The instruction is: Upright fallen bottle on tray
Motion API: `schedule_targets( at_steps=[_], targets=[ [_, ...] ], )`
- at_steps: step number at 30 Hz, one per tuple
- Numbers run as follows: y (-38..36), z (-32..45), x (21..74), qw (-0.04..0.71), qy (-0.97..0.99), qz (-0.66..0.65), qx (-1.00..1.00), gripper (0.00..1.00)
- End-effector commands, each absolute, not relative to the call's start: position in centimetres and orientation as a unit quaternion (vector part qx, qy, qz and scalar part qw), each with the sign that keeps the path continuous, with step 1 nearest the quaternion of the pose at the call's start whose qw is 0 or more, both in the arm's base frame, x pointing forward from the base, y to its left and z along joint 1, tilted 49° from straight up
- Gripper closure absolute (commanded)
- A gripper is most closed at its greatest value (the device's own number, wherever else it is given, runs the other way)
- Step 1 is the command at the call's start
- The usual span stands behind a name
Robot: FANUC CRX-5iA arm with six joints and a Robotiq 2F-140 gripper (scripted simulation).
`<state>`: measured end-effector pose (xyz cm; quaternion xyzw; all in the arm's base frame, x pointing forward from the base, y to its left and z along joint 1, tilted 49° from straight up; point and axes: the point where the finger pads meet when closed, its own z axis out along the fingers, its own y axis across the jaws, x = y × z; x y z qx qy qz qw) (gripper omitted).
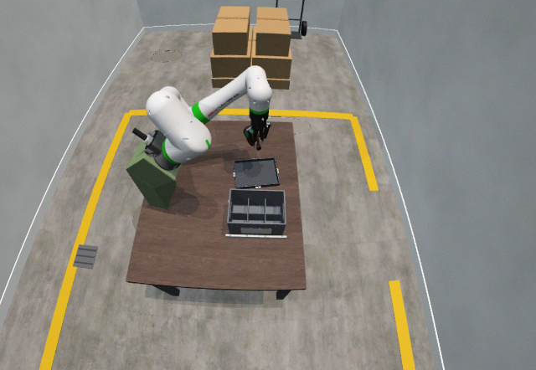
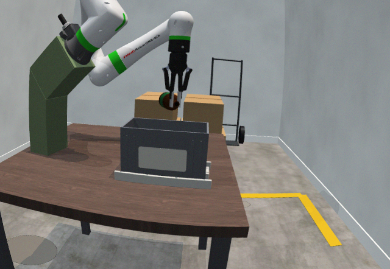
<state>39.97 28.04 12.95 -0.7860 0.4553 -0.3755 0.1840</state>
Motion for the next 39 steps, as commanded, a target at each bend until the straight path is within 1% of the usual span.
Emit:
schedule_targets(
  at_steps=[1,9,27,39],
  targets=[
    [28.04,12.96,39.96,0.184,0.455,-0.376,-0.786,1.0],
    [28.04,12.96,39.96,0.19,0.468,-0.373,-0.779,1.0],
    [28.04,12.96,39.96,0.229,0.548,-0.35,-0.724,1.0],
    [28.04,12.96,39.96,0.232,0.554,-0.348,-0.72,1.0]
  ],
)
